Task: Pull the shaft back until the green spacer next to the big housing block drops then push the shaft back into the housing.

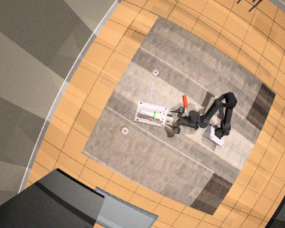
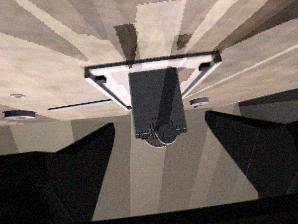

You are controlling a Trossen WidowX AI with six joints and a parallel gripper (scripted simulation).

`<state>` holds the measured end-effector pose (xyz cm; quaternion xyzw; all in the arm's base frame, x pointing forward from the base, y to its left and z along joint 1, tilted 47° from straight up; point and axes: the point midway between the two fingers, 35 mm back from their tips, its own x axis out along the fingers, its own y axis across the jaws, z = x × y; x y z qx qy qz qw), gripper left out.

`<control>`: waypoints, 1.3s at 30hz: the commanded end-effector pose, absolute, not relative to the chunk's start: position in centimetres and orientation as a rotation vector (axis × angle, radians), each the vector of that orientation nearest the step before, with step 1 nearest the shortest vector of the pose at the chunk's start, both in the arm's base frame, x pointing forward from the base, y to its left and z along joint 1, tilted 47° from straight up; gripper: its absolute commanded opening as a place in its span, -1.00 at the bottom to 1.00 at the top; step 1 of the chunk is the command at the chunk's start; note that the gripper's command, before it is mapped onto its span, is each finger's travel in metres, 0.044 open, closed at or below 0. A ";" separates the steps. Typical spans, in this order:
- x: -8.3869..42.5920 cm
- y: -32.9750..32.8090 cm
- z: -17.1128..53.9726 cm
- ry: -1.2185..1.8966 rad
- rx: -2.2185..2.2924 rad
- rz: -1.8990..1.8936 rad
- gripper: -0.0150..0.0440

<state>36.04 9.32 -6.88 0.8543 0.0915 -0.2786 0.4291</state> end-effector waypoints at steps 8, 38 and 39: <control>37.3 9.3 -7.7 0.234 2.133 -0.692 1.00; 37.4 9.3 -7.7 0.229 2.134 -0.692 0.29; 37.4 9.3 -7.7 0.229 2.134 -0.692 0.20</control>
